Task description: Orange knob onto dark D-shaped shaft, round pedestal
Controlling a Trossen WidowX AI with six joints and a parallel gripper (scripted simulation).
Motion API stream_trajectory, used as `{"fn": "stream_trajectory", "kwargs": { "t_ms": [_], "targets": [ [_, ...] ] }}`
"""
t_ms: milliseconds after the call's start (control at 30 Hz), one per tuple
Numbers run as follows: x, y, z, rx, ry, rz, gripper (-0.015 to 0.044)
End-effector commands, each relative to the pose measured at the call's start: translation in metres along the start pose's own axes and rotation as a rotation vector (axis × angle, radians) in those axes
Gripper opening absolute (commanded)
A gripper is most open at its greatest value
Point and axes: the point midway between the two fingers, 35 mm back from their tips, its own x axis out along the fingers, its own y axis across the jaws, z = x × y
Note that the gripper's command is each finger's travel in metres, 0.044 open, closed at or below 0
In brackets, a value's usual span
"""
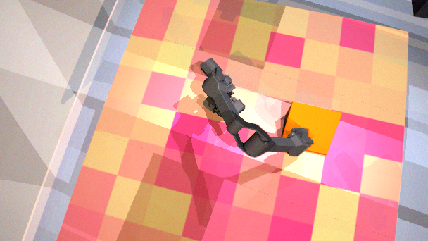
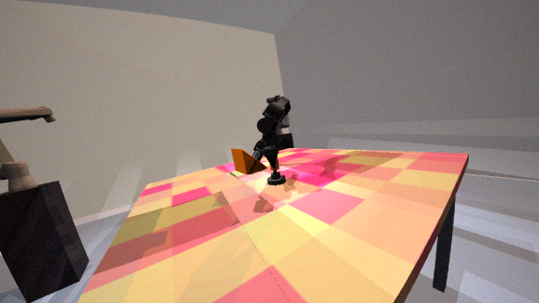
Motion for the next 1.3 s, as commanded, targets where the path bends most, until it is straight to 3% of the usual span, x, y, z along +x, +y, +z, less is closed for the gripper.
{"fn": "stream_trajectory", "kwargs": {
  "t_ms": [0, 1267],
  "targets": [
    [-0.0007, 0.0020, -0.0017, 0.001, 0.001, -0.001, 0.0000],
    [-0.0015, 0.0021, -0.0012, 0.001, 0.001, -0.001, 0.0000]
  ]
}}
